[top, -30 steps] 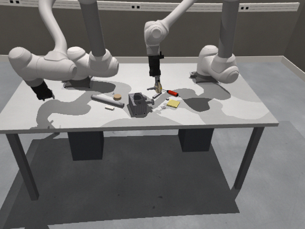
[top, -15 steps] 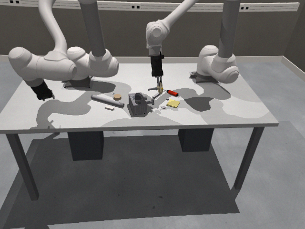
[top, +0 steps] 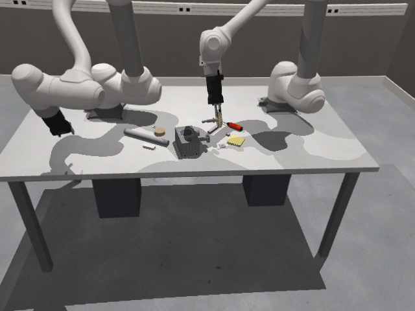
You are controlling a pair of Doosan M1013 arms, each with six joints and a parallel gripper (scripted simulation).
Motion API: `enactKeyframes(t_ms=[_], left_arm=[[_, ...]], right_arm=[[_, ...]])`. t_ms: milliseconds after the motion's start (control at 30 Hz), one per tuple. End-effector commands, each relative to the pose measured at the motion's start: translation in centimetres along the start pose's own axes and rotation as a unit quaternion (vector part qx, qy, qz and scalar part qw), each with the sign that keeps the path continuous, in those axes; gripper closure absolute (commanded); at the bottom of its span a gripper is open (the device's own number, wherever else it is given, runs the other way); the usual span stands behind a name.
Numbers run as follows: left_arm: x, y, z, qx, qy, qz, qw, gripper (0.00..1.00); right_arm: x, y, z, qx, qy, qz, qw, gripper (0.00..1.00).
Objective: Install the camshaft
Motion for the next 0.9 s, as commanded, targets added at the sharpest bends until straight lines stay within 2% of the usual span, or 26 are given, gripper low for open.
enactKeyframes(t_ms=[0, 867], left_arm=[[-0.05, 0.00, -0.08, 0.003, 0.001, 0.001, 1.000, 0.71], [0.61, -0.01, 0.21, 0.007, 0.002, 0.001, 1.000, 0.71]], right_arm=[[-0.09, 0.01, 0.01, 0.000, -0.001, 0.000, 1.000, 0.00], [-0.09, 0.01, 0.01, 0.000, -0.001, 0.000, 1.000, 0.00]])
Point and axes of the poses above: on each arm, the point where the finger pads meet when closed, its own x axis out along the fingers, its own y axis across the jaws, z = x × y, the point moved 3 cm from there along -x, back along the fingers, and after that the axes turned 7 degrees about x, right-handed, at the moved point
